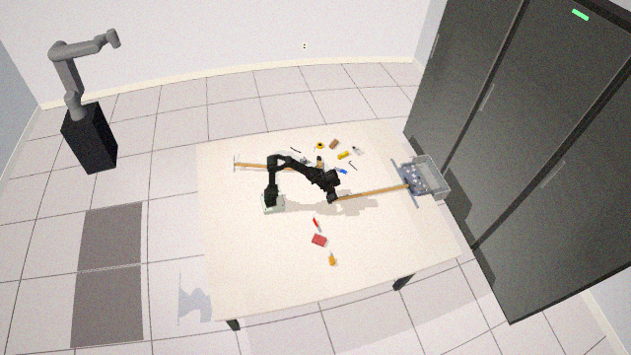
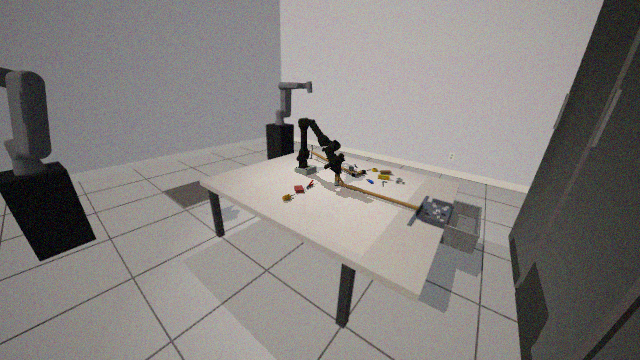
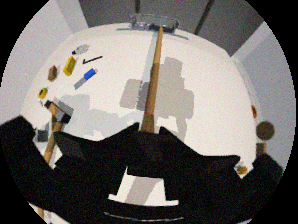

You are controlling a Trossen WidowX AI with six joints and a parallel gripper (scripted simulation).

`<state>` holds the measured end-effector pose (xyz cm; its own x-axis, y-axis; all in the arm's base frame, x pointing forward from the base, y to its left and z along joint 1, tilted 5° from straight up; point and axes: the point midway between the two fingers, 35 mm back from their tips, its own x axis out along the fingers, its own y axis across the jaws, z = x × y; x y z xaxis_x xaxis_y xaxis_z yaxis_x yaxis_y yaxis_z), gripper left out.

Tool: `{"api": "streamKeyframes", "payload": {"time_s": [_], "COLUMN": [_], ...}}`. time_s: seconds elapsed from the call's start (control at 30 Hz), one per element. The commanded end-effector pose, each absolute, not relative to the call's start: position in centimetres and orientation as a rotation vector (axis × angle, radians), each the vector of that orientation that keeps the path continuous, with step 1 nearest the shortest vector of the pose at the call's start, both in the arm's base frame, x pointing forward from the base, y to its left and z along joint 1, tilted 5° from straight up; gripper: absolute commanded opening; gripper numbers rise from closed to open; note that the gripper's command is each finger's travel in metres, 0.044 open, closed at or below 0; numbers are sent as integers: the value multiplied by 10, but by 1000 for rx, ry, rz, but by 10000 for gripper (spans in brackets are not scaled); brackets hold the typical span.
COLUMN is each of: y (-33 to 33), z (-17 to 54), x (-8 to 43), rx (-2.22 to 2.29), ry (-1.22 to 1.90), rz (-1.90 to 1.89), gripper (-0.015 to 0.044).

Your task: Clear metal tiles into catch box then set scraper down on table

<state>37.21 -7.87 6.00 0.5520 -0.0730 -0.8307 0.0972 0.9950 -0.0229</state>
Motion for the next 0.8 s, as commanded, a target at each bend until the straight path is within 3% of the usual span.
{"api": "streamKeyframes", "payload": {"time_s": [0.0, 0.77], "y": [-81, -89], "z": [64, 63], "x": [381, 417], "rx": [24, 24], "ry": [966, 962], "rz": [-107, -108], "gripper": [0, 0]}}
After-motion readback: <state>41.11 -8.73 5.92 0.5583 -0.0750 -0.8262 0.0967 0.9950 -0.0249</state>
